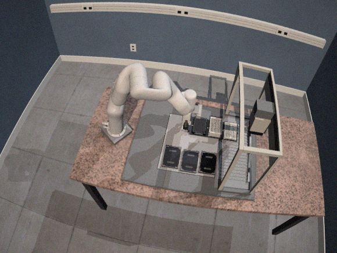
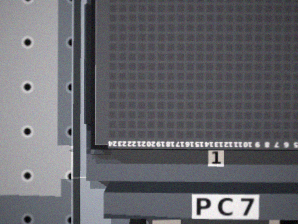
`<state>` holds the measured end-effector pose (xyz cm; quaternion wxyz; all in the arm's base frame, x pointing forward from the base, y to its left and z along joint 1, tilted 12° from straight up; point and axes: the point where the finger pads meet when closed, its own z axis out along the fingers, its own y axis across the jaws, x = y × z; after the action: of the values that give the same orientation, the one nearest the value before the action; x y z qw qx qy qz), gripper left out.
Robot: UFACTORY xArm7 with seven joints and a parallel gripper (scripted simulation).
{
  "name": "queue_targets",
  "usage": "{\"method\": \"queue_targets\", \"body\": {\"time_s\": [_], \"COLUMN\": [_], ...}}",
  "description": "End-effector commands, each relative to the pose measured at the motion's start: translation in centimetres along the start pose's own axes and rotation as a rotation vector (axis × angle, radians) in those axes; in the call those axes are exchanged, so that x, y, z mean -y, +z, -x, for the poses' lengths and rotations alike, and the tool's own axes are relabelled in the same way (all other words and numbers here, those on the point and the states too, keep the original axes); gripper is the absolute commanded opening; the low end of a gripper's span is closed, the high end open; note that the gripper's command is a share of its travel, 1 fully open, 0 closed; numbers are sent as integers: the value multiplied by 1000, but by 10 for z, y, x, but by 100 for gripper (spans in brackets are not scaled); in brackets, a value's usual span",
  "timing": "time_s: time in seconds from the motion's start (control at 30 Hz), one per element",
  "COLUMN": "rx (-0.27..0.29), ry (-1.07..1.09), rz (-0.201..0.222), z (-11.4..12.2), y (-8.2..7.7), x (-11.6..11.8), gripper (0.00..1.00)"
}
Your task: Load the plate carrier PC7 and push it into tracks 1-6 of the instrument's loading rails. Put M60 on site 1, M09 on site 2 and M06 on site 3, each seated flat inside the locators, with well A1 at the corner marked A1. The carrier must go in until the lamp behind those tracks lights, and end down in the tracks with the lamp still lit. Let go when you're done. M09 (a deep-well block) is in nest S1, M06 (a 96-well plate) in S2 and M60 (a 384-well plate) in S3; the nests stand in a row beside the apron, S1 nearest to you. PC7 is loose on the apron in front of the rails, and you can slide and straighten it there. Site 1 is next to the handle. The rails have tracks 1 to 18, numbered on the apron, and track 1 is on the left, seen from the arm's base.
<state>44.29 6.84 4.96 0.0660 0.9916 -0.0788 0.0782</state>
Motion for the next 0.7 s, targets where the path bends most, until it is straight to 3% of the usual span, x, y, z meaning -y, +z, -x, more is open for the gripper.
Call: {"method": "queue_targets", "body": {"time_s": [0.0, 0.67], "rx": [-4, -4], "ry": [0, 0], "rz": [-1, -1], "z": [-5, -21], "y": [-1, -1], "x": [1, 1], "gripper": [82, 82]}}
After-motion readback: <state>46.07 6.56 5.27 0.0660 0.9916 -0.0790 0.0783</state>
